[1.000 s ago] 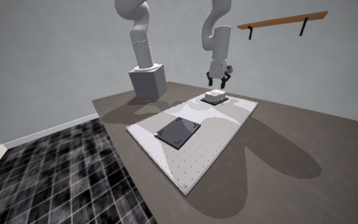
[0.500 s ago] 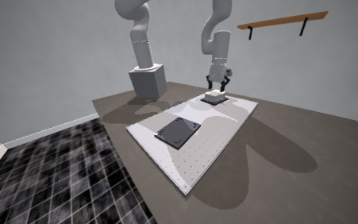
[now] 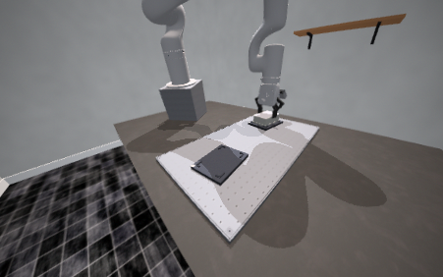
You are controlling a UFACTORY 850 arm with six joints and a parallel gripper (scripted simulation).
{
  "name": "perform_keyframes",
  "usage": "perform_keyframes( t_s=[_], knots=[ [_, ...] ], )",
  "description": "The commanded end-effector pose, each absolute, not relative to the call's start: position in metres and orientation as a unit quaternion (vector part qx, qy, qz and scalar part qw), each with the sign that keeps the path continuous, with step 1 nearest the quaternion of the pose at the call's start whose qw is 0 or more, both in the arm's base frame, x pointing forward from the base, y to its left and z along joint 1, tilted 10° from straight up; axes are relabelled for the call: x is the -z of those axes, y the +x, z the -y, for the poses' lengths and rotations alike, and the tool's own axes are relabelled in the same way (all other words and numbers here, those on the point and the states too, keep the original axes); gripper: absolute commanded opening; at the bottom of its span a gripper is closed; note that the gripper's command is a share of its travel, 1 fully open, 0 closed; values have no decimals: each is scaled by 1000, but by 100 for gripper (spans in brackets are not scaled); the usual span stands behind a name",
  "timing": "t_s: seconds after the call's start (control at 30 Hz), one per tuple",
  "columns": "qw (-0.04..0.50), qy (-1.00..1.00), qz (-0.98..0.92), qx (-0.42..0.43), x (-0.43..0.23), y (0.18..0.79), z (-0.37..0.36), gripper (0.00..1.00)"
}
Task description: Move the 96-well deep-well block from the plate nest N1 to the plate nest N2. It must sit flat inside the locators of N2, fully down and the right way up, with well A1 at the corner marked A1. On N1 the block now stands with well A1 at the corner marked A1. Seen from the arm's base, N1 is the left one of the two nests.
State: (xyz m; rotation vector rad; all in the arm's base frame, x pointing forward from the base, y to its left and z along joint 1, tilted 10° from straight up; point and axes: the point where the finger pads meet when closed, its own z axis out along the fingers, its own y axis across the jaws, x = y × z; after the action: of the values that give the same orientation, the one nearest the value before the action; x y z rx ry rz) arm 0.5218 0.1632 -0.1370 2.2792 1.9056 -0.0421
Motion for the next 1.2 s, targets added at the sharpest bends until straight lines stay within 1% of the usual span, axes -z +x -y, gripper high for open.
perform_keyframes(
  t_s=[0.0,1.17],
  knots=[
    [86,764,-639,13,142,523,-163,100],
    [86,764,-639,13,155,524,-161,100]
  ],
)
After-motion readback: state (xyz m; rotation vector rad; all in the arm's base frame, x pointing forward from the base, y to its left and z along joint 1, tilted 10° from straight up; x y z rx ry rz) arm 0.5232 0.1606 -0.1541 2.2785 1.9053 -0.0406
